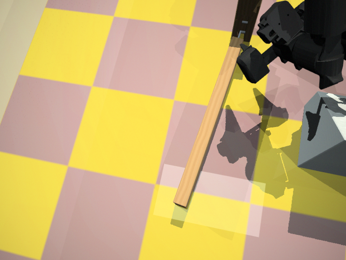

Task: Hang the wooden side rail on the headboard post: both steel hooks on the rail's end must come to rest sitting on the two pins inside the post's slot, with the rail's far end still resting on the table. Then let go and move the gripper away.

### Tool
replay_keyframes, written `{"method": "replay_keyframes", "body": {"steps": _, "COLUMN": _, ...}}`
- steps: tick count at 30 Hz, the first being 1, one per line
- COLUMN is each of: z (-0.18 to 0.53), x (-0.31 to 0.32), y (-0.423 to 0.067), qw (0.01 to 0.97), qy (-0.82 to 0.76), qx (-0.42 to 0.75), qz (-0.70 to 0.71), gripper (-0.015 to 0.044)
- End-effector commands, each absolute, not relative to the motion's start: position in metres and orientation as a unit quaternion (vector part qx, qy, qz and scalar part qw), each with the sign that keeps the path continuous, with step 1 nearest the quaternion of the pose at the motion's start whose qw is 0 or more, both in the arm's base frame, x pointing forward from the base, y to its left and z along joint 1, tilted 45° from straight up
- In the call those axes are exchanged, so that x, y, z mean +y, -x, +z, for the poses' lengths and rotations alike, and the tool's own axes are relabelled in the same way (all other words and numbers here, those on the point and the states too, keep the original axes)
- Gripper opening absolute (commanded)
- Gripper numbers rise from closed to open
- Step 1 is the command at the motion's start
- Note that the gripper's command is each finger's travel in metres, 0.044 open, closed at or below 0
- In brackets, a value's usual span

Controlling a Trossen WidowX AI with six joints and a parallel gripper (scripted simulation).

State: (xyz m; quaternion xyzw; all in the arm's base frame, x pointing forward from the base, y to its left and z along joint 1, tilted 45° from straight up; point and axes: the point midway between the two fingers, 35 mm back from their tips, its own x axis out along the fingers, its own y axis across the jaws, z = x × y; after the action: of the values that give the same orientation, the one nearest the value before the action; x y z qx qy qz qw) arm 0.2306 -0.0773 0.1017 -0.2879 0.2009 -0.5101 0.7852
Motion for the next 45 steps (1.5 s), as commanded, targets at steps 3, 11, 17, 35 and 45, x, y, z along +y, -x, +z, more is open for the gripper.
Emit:
{"method": "replay_keyframes", "body": {"steps": 3, "z": 0.098, "x": -0.078, "y": -0.215, "qw": 0.819, "qy": 0.097, "qx": 0.066, "qz": -0.561, "gripper": 0.044}}
{"method": "replay_keyframes", "body": {"steps": 11, "z": 0.098, "x": -0.078, "y": -0.215, "qw": 0.819, "qy": 0.097, "qx": 0.066, "qz": -0.561, "gripper": 0.044}}
{"method": "replay_keyframes", "body": {"steps": 17, "z": 0.098, "x": -0.078, "y": -0.215, "qw": 0.819, "qy": 0.097, "qx": 0.066, "qz": -0.561, "gripper": 0.044}}
{"method": "replay_keyframes", "body": {"steps": 35, "z": 0.081, "x": -0.066, "y": -0.262, "qw": 0.815, "qy": 0.237, "qx": 0.176, "qz": -0.498, "gripper": 0.044}}
{"method": "replay_keyframes", "body": {"steps": 45, "z": 0.052, "x": -0.052, "y": -0.324, "qw": 0.735, "qy": 0.449, "qx": 0.378, "qz": -0.338, "gripper": 0.044}}
